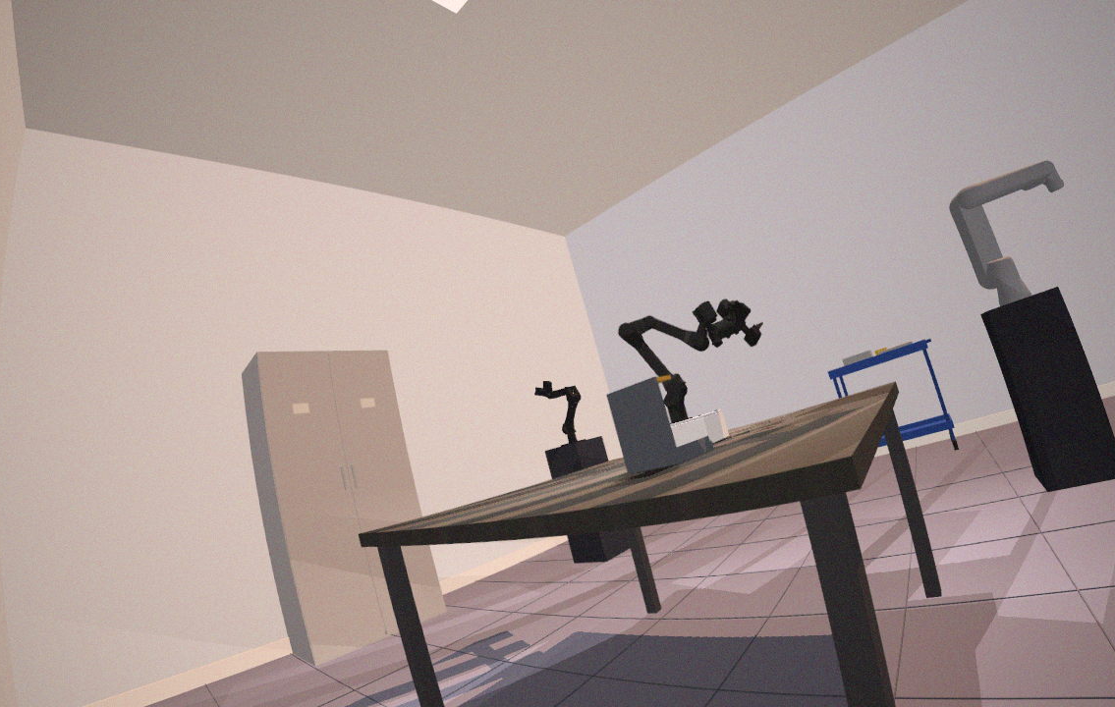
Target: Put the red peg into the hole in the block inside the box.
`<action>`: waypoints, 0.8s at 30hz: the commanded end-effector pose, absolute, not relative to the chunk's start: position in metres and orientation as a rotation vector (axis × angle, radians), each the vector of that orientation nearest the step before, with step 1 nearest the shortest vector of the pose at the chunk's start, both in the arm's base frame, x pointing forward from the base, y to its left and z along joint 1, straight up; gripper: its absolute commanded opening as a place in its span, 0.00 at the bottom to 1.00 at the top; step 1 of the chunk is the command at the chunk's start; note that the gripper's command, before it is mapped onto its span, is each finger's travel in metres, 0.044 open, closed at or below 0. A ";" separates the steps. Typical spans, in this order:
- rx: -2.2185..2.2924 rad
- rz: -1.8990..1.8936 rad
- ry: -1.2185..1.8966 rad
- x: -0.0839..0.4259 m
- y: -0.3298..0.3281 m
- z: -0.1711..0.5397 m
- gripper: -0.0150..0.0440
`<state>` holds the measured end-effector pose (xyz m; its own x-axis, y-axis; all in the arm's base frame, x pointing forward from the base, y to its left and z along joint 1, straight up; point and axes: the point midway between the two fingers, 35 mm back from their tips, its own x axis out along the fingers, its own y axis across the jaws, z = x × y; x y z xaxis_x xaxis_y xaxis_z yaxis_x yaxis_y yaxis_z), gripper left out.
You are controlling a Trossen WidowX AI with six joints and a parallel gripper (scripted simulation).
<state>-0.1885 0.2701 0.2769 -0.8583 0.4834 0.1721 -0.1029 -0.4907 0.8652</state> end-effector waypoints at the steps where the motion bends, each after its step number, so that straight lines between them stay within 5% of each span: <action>1: 0.570 2.378 1.335 -0.188 0.271 0.277 0.98; 24: 0.360 2.062 0.555 -0.079 0.322 0.242 1.00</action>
